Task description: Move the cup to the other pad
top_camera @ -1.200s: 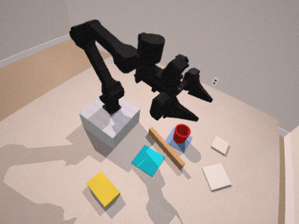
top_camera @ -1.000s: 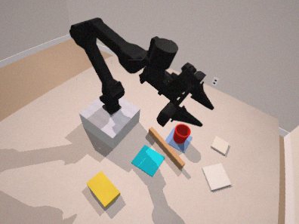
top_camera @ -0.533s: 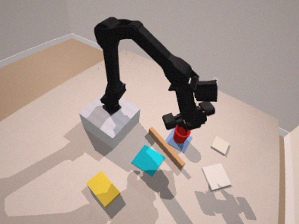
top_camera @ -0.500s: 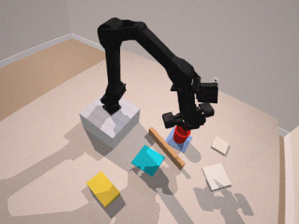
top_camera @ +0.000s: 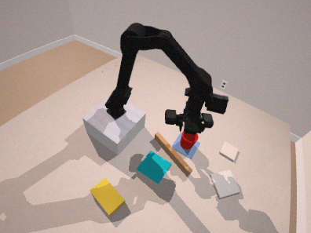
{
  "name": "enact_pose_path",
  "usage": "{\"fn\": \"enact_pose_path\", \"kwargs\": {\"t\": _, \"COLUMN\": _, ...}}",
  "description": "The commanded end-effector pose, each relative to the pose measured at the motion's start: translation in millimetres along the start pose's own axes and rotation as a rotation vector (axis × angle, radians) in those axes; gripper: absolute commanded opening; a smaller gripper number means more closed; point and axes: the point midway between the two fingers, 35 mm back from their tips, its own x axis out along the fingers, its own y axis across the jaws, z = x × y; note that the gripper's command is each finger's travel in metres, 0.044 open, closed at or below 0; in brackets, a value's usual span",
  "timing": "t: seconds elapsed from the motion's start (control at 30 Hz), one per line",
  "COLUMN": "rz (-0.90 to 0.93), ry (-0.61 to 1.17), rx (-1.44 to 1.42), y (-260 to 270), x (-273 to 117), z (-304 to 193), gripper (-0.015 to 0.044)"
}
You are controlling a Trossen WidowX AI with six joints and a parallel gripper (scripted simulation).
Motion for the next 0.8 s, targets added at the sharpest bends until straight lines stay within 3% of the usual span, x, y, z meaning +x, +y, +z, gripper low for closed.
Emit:
{"fn": "enact_pose_path", "kwargs": {"t": 0.0, "rz": -0.005, "ry": -0.003, "rx": 0.004, "y": 1, "x": 7, "z": 0, "gripper": 0.0148}}
{"fn": "enact_pose_path", "kwargs": {"t": 0.77, "rz": -0.006, "ry": -0.003, "rx": 0.004, "y": 3, "x": 45, "z": 1, "gripper": 0.0148}}
